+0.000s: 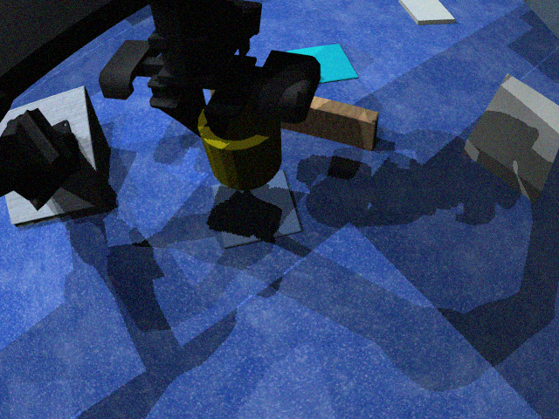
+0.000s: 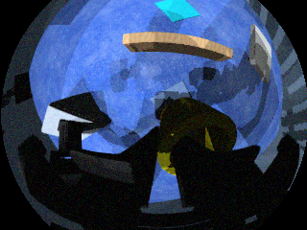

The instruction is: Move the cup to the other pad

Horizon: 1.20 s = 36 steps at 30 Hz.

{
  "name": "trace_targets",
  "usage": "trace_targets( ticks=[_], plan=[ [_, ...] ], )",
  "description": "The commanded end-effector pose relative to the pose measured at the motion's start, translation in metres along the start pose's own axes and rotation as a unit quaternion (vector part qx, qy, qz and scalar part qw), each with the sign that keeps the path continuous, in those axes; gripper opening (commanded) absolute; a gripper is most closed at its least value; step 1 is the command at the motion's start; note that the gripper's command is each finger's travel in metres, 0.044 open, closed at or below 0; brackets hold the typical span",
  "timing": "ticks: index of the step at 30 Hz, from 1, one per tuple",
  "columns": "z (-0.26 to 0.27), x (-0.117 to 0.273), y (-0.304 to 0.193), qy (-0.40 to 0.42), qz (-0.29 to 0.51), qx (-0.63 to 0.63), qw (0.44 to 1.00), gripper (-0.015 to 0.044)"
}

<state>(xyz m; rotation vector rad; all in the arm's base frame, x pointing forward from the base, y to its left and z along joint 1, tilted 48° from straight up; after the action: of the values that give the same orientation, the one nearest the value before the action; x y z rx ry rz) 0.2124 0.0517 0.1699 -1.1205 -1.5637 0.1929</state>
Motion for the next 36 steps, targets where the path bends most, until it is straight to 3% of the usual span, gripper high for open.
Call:
trace_targets(
  ticks=[1, 36],
  plan=[
    [0.0, 0.0, 0.0, 0.0, -0.001, 0.0, 1.0, 0.0],
    [-0.004, 0.001, 0.049, 0.0, -0.002, -0.001, 1.0, 0.0]
  ],
)
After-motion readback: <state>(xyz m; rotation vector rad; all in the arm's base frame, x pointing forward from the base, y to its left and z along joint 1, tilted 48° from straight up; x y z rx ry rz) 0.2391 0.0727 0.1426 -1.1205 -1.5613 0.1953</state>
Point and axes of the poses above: the point midway between the two fingers, 35 mm back from their tips, its own x axis back along the fingers, its own z axis across the jaws, y = z × x, the point moved 10 cm from there along x, back along the fingers
